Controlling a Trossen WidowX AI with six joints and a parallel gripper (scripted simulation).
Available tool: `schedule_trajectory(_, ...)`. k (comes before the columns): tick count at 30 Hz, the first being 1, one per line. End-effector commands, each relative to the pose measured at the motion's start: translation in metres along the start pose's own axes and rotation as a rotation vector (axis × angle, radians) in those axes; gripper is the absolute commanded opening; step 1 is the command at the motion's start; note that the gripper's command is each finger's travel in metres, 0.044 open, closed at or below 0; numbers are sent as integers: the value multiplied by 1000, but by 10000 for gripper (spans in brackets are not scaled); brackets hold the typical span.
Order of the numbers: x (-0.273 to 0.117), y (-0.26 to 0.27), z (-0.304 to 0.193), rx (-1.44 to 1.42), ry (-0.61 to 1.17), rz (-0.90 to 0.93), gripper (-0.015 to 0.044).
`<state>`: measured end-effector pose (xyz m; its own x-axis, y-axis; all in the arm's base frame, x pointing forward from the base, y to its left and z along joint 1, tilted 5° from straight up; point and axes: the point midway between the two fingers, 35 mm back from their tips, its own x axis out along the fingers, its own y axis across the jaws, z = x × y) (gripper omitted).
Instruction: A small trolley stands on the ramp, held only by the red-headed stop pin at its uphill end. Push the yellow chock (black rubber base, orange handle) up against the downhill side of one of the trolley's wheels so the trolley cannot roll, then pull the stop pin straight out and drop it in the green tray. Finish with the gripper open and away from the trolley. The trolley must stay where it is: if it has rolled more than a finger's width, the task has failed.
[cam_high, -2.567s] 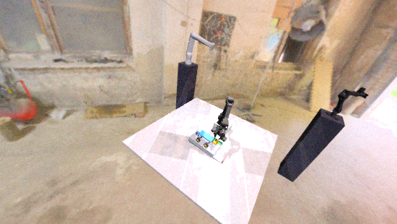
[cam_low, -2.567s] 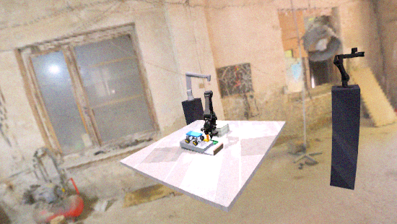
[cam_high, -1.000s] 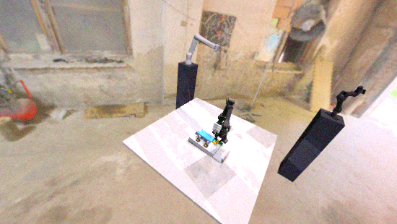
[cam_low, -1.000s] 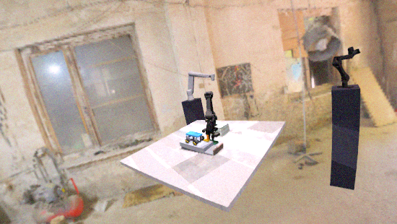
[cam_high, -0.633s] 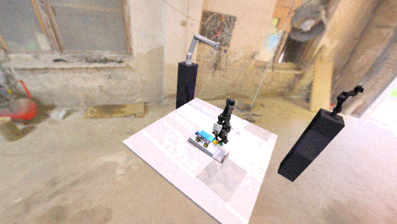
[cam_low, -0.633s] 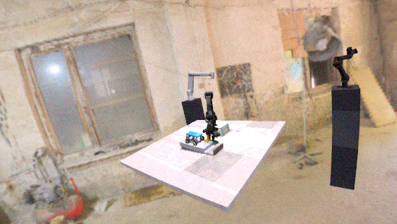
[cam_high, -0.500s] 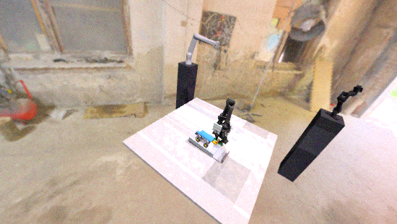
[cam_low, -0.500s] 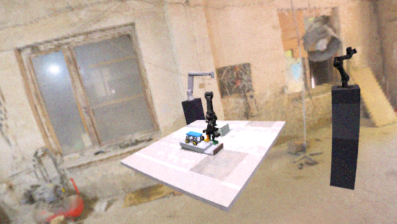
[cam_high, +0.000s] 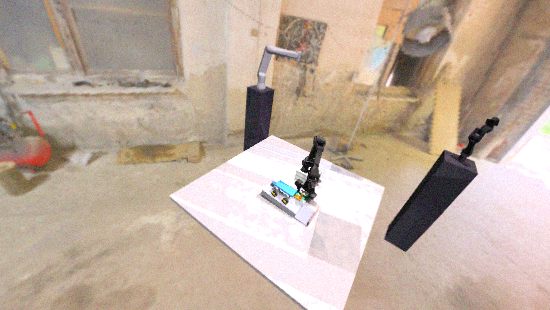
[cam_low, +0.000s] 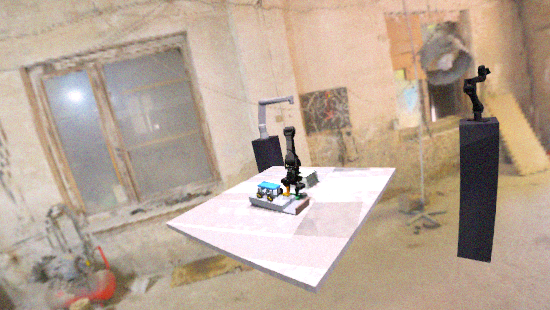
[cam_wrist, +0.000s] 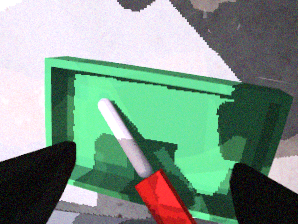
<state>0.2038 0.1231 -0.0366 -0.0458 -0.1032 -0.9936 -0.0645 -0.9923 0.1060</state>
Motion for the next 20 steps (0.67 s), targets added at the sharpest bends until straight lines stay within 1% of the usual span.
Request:
schedule_trajectory(1,-15,1,-1,1,5,-7,340)
schedule_trajectory(2,-18,2,-1,1,5,-7,340)
schedule_trajectory(6,-27,3,0,1,5,-7,440)
schedule_trajectory(20,-71,9,0,1,5,-8,440)
